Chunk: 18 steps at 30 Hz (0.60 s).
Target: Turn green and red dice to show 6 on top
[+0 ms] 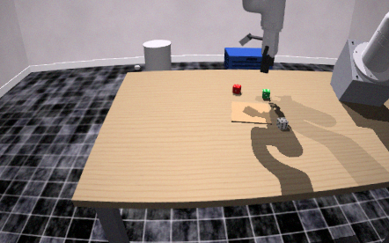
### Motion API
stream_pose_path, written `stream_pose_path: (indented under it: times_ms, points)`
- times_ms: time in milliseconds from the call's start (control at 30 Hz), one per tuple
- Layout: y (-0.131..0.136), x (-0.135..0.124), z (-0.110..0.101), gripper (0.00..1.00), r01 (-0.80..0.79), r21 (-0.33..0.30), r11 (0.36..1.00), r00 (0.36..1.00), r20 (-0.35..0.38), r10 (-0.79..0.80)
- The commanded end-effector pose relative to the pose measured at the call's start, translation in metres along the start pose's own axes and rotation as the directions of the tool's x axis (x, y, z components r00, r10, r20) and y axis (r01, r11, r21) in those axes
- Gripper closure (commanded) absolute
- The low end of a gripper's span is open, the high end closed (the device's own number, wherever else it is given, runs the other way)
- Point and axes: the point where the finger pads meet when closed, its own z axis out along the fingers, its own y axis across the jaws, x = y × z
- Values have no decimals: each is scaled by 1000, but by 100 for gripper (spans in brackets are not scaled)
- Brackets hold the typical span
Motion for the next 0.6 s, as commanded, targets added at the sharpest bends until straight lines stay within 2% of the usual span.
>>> stream_pose_path:
  times_ms: [0,300,400,467,567]
  points:
    - [0,0,1,0,-158,-5,987,987,10,158]
    - [1,-1,3,0,-407,-7,913,913,9,407]
    - [1,-1,4,0,-416,-7,909,909,9,416]
    - [1,-2,5,0,-518,-8,855,855,8,518]
    - [1,-2,5,0,-575,-9,818,818,8,575]
